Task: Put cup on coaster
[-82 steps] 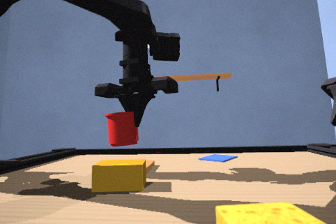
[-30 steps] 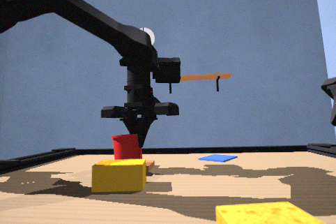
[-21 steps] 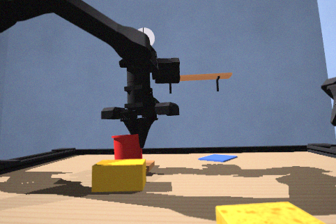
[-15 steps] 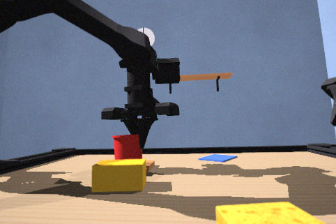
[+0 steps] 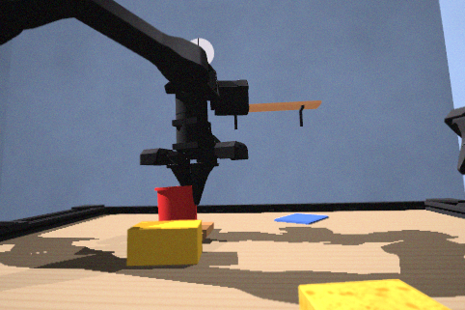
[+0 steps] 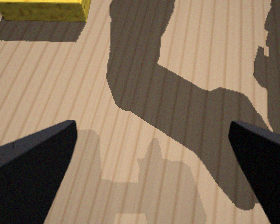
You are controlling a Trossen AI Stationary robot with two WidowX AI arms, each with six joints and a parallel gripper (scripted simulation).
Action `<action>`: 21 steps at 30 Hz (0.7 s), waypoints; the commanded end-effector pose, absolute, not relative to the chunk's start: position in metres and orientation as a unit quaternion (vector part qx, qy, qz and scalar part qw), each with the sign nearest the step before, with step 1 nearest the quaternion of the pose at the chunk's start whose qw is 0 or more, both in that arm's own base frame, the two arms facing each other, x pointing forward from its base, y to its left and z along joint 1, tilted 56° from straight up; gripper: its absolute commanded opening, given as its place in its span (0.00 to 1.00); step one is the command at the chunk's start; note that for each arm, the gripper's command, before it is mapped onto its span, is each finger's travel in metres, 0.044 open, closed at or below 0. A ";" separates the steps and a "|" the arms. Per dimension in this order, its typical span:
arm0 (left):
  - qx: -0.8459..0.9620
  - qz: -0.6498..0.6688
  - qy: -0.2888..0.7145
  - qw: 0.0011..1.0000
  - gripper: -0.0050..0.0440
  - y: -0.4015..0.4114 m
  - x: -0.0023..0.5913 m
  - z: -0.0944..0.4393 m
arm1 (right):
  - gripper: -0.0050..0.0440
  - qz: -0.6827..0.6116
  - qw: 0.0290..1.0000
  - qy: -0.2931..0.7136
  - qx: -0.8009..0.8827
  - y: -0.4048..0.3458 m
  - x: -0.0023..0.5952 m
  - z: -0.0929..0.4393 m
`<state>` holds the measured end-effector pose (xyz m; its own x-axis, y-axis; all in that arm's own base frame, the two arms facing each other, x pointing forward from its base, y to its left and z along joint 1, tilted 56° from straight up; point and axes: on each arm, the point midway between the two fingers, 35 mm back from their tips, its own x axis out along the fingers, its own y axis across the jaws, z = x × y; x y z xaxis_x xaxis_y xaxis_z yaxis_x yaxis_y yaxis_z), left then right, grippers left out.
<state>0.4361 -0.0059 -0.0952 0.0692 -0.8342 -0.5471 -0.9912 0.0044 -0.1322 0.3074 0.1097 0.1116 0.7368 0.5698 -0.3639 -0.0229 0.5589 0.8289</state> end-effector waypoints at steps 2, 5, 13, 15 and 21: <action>-0.687 0.158 0.664 0.250 0.30 -0.006 0.436 -0.095 | 0.92 0.180 0.825 0.314 0.435 0.110 0.308 0.112; -0.687 0.158 0.664 0.250 0.34 -0.006 0.436 -0.095 | 0.92 0.180 0.825 0.314 0.435 0.110 0.308 0.112; -0.687 0.158 0.664 0.250 0.34 -0.006 0.436 -0.095 | 0.92 0.180 0.825 0.314 0.435 0.110 0.308 0.112; -0.687 0.158 0.664 0.250 0.34 -0.006 0.436 -0.095 | 0.92 0.180 0.825 0.314 0.435 0.110 0.308 0.112; -0.685 0.158 0.666 0.251 0.34 0.003 0.437 -0.089 | 0.92 0.180 0.825 0.314 0.435 0.110 0.308 0.112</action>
<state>0.4347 -0.0059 -0.0931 0.0588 -0.8352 -0.5468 -0.9919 0.0128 -0.1261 0.3074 0.1097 0.1116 0.7368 0.5698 -0.3639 -0.0229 0.5589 0.8289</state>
